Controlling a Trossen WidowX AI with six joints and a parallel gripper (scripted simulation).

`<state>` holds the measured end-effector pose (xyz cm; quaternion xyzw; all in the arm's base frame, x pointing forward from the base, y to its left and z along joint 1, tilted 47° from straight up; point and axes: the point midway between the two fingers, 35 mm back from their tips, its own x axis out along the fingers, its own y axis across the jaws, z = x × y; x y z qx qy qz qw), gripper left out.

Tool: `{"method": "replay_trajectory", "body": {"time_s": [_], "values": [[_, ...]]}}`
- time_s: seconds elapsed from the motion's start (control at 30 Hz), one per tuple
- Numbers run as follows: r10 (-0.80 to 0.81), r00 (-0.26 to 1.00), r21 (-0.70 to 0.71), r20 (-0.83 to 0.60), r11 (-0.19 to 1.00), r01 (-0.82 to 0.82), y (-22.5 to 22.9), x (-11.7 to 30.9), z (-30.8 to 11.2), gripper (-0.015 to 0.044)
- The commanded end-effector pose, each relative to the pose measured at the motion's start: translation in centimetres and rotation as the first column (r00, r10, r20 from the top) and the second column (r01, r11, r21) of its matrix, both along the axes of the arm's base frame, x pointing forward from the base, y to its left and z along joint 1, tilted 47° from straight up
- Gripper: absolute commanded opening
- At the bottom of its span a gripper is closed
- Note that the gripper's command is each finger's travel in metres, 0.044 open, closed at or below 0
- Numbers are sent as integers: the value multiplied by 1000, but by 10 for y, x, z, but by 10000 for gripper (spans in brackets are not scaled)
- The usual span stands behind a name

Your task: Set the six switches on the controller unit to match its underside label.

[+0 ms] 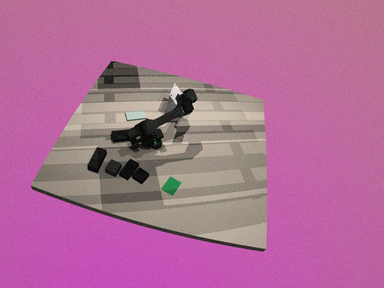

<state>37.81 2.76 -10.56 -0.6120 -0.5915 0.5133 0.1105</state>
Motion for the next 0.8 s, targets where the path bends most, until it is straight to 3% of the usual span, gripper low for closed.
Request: {"method": "replay_trajectory", "body": {"time_s": [0.0, 0.77], "values": [[-6, 1000, 4, -9, 1000, 6, 2, -2, 2, 0], [-6, 1000, 5, -10, 1000, 6, 15, -17, 16, 0]]}}
